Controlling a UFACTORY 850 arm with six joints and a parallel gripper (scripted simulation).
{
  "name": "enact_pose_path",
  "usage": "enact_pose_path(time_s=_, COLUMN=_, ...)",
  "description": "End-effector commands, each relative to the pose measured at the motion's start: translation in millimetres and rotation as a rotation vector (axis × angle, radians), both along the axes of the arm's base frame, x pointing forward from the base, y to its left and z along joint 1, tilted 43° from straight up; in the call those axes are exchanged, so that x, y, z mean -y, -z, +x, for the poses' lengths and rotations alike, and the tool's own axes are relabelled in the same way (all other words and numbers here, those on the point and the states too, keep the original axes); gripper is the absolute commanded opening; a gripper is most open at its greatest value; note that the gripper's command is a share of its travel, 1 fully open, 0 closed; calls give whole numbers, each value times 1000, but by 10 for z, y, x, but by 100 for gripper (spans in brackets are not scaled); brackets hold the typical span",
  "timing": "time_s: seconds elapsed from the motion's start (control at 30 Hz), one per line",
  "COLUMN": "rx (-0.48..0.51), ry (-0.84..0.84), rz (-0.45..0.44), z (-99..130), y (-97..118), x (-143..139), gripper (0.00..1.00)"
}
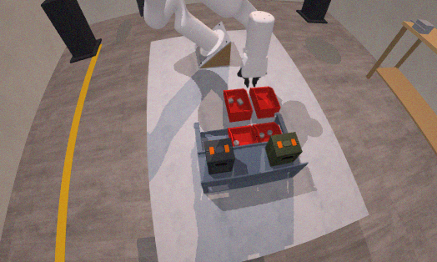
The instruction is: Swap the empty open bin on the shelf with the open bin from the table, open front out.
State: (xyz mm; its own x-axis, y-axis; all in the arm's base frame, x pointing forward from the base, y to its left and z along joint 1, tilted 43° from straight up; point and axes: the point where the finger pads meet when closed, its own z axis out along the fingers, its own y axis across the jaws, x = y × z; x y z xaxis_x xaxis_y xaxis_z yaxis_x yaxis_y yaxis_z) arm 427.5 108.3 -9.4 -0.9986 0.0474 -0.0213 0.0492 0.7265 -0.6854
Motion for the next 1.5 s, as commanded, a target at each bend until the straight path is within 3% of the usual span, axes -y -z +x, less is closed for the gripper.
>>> enact_pose_path(time_s=0.0, rx=1, ry=0, rz=1, z=6, y=-4, x=-7, gripper=26)
enact_pose_path(time_s=0.73, rx=1, ry=0, rz=1, z=6, y=21, x=16, gripper=26)
enact_pose_path(time_s=1.47, rx=1, ry=0, rz=1, z=1, y=267, x=248, gripper=26)
